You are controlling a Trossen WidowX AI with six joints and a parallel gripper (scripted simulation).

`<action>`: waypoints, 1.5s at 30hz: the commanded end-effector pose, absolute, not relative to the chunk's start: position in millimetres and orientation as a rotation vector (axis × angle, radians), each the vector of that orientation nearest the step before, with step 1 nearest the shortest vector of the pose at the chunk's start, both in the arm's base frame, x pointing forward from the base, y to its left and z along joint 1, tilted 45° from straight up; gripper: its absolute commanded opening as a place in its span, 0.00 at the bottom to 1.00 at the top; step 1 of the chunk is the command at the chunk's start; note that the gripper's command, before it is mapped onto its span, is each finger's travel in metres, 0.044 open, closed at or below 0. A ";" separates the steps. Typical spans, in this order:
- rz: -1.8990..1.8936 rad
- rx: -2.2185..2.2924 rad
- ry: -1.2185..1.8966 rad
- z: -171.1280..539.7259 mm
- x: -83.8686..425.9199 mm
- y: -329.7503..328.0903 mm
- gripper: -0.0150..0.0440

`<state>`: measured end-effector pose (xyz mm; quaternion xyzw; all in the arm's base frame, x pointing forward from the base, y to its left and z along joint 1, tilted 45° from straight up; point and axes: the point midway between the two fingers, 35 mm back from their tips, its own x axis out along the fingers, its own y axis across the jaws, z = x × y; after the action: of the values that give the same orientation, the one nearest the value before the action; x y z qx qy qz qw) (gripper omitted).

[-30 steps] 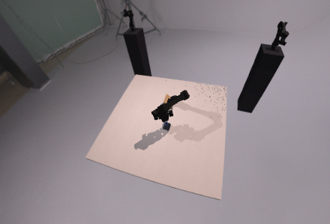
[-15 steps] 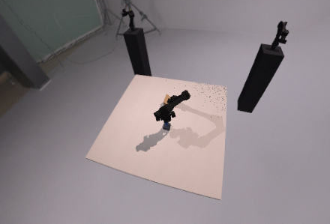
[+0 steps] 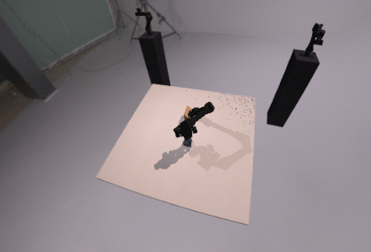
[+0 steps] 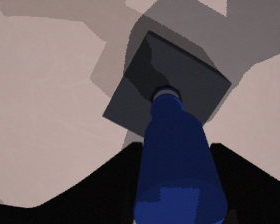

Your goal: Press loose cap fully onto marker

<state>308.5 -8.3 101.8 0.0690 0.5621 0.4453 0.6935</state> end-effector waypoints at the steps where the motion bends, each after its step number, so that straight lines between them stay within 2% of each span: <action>1: 0.995 0.165 1.257 96.3 307.3 -2.2 0.25; 36: 0.997 0.167 1.256 75.7 305.3 19.2 0.25; 45: 0.998 0.158 1.256 75.9 305.6 18.4 0.65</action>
<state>305.5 18.4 75.9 0.0711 0.5623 0.4468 0.6923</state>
